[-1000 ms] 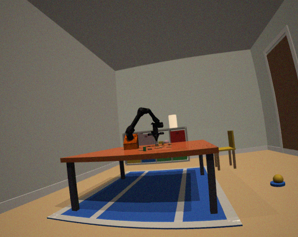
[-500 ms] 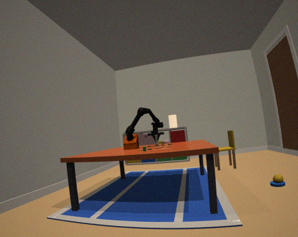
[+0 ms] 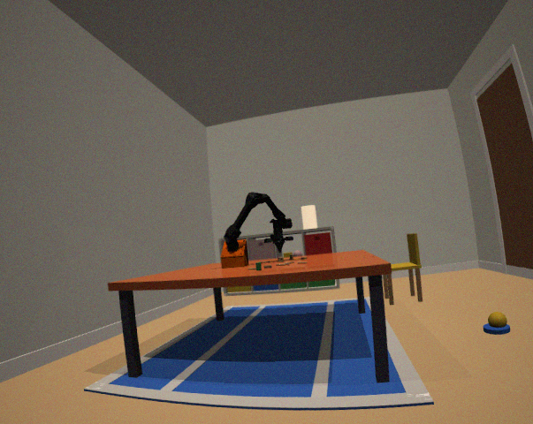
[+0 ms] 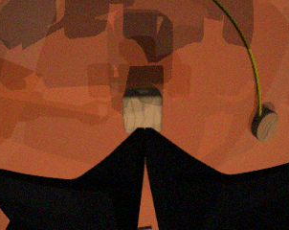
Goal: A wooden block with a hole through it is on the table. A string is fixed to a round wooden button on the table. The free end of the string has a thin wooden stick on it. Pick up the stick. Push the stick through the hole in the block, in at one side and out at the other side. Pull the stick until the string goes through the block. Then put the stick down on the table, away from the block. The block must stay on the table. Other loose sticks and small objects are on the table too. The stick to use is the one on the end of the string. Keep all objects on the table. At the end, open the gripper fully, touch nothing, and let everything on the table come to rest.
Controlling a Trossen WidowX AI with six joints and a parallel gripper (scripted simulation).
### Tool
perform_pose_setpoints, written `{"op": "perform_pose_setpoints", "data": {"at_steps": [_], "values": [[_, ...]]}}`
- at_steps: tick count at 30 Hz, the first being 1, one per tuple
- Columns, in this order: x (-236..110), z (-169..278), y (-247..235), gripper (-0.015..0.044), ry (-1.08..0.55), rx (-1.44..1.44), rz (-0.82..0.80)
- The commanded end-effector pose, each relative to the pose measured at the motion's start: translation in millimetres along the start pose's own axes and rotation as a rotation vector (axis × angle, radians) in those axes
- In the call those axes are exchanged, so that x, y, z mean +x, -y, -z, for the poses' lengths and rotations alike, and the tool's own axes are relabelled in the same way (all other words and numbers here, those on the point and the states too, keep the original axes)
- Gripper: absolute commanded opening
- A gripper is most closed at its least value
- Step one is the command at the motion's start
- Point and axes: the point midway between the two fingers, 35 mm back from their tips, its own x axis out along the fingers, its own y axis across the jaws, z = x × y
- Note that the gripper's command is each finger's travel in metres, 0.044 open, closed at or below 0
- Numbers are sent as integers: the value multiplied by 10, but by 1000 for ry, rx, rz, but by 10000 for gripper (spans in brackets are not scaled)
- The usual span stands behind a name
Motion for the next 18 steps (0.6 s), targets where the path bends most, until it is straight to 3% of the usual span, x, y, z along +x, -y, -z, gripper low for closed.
{"op": "perform_pose_setpoints", "data": {"at_steps": [1, 4, 13, 18], "values": [[0, 0, 0, 0, 0, 0, 0], [-23, -217, -27, 79, 7, -201, 5], [-30, -1346, -445, 315, 8, -1354, 11], [-16, -1452, -514, 440, 6, -1479, 7]]}}
